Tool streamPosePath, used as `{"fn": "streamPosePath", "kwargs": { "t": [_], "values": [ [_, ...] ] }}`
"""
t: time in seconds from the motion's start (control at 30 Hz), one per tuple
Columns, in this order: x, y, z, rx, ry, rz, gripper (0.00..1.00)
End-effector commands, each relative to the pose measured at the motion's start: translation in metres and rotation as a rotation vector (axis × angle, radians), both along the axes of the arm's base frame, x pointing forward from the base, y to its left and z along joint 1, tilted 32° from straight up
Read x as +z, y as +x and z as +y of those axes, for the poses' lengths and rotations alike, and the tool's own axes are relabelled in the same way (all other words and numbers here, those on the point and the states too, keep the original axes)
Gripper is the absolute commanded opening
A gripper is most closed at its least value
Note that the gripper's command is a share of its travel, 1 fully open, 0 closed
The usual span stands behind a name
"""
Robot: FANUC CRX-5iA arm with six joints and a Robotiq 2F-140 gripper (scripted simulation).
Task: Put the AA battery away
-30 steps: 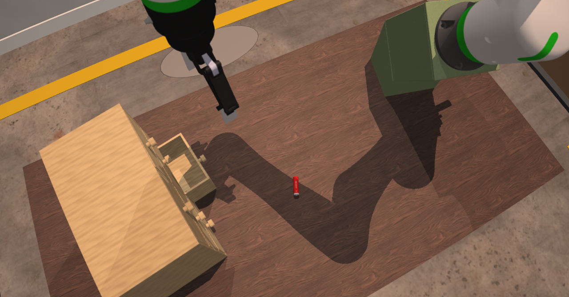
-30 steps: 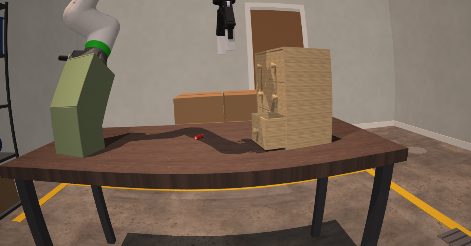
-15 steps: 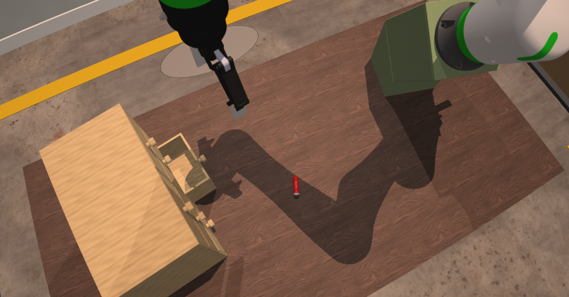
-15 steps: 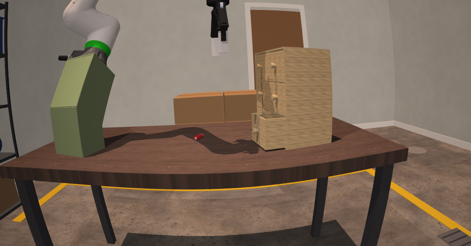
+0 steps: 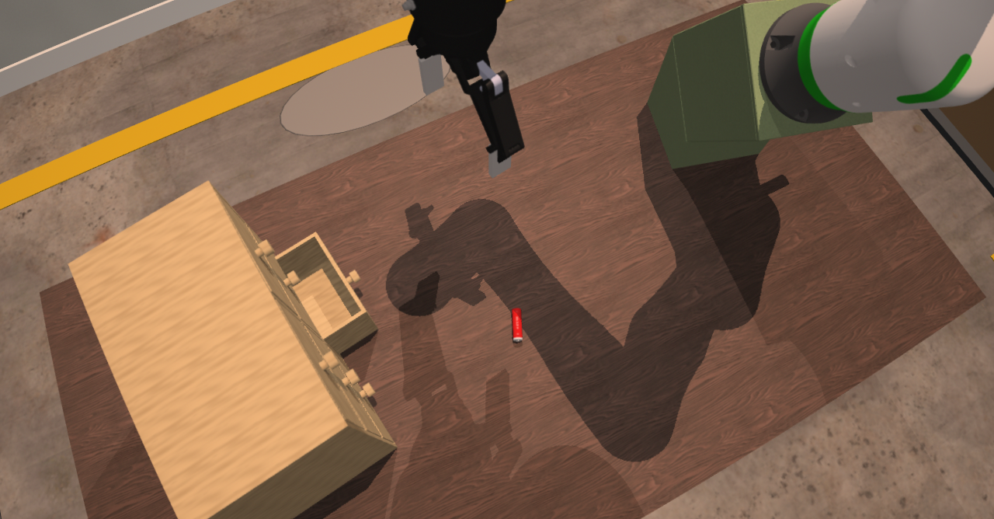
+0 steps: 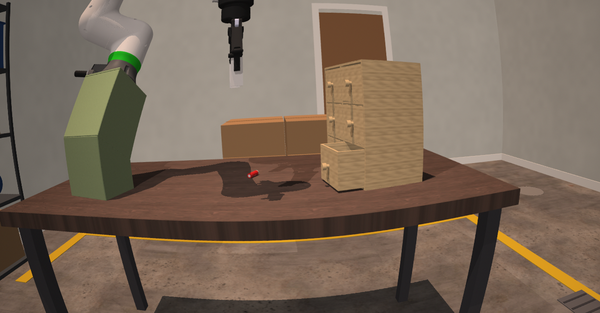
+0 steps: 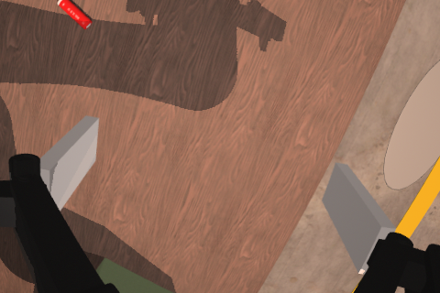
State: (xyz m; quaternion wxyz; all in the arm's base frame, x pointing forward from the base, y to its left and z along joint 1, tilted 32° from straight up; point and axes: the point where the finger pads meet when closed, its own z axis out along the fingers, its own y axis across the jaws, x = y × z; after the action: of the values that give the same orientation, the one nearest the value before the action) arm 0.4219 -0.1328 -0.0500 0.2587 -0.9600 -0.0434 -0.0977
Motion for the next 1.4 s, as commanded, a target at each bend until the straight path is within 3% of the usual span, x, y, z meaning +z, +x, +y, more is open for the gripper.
{"fn": "streamPosePath", "kwargs": {
  "t": [0.0, 0.43, 0.8, 1.3, 1.37],
  "values": [
    [-0.012, -0.024, 0.005, 0.001, 0.0, 0.0, 1.0],
    [-0.016, -0.029, 0.006, -0.003, 0.001, -0.008, 1.0],
    [-0.021, -0.02, 0.011, -0.05, 0.014, -0.09, 1.0],
    [-0.037, 0.01, 0.025, -0.202, 0.057, -0.36, 1.0],
    [-0.037, 0.01, 0.025, -0.202, 0.057, -0.36, 1.0]
  ]
}}
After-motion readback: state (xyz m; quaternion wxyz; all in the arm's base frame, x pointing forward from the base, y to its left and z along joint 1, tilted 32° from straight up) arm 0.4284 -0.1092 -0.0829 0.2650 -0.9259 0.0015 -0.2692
